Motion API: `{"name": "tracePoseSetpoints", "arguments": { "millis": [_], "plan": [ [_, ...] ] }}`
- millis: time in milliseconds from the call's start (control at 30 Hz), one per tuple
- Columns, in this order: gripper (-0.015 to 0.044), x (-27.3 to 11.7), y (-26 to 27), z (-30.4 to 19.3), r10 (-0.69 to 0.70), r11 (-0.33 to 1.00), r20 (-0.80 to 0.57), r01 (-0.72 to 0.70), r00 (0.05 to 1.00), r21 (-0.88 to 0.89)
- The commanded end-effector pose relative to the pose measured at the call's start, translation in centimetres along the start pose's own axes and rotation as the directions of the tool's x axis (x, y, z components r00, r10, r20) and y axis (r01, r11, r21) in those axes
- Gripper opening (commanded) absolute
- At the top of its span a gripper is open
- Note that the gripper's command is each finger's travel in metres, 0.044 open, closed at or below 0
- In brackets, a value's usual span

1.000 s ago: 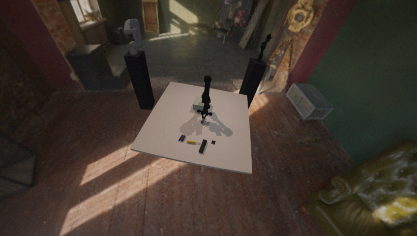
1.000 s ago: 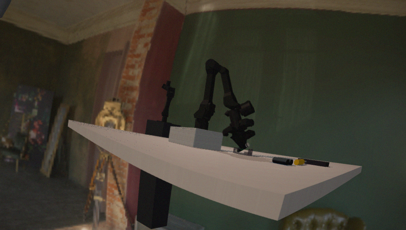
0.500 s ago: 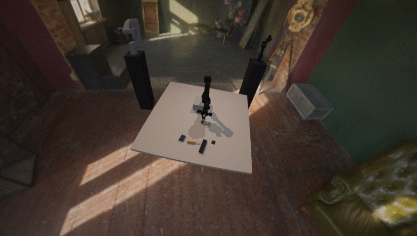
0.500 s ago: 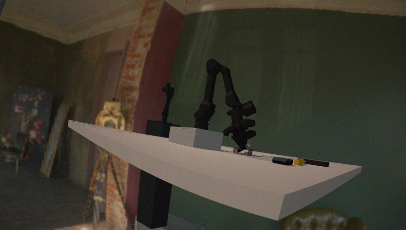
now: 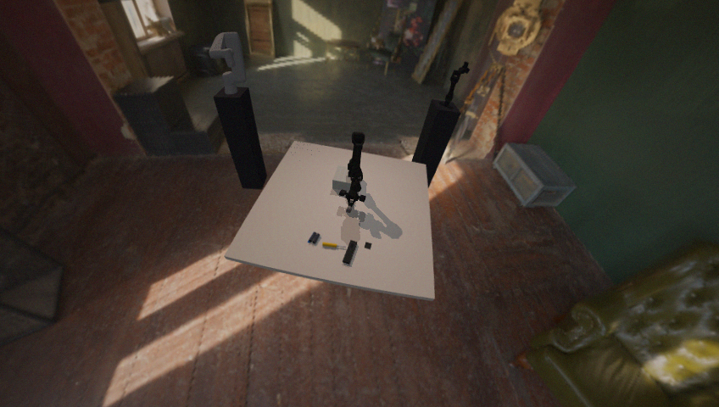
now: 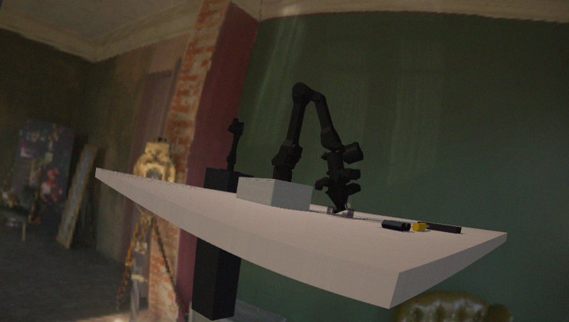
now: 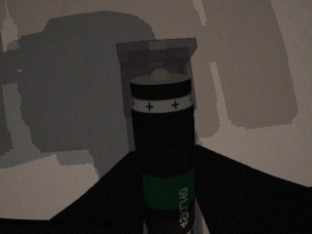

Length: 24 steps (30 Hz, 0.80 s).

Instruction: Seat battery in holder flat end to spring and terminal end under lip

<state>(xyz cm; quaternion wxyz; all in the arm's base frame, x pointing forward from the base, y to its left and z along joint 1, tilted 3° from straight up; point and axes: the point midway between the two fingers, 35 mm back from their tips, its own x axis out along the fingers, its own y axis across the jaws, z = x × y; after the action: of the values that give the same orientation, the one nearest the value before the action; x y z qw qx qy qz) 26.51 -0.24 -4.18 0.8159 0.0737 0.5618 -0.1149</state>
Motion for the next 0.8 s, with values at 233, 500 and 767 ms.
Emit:
{"name": "tracePoseSetpoints", "arguments": {
  "millis": [233,500,767],
  "plan": [
    [0.0066,0.49,-0.01,-0.49,-0.002,1.000,-0.093,0.001,0.996,-0.012],
    [0.0066,0.66,-0.01,-0.39,-0.005,1.000,-0.142,0.003,0.990,-0.013],
    [0.0066,0.79,-0.02,-0.30,-0.007,1.000,-0.190,0.004,0.982,-0.014]
  ]
}}
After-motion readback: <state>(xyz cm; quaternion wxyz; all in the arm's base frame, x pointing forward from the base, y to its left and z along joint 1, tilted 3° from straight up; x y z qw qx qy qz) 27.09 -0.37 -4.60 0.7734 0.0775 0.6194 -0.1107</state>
